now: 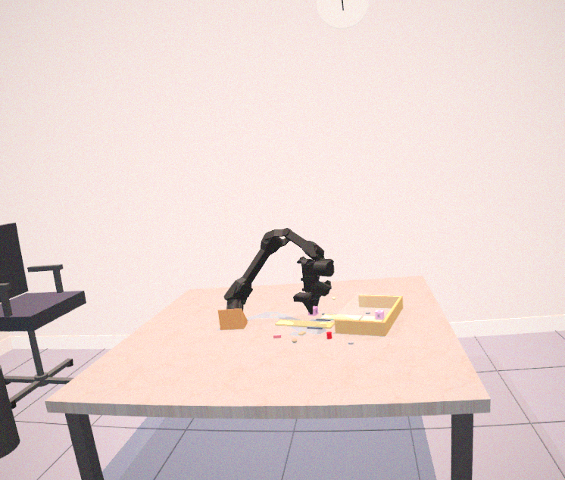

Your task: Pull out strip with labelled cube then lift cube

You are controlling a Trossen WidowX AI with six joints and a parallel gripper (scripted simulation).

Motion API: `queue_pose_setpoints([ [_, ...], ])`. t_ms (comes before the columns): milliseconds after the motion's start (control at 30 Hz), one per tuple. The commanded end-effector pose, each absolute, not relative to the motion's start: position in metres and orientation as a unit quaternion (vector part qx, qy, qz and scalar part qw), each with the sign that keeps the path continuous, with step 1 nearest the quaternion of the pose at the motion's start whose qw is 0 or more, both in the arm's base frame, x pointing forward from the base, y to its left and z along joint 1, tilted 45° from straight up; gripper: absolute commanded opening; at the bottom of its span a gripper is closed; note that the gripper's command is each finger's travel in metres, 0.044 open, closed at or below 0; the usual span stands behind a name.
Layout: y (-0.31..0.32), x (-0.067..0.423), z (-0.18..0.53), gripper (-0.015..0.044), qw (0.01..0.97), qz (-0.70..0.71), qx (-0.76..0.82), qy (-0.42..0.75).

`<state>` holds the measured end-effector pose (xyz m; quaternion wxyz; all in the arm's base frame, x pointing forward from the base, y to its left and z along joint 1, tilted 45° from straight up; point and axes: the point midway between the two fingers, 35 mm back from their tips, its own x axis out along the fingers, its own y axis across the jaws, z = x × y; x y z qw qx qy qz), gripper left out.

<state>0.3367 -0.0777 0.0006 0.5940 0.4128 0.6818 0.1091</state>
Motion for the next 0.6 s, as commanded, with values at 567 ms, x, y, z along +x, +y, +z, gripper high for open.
queue_pose_setpoints([
  [567, -0.096, 0.297, 0.026, 0.0000, 0.591, 0.107, 0.413, 0.685],
])
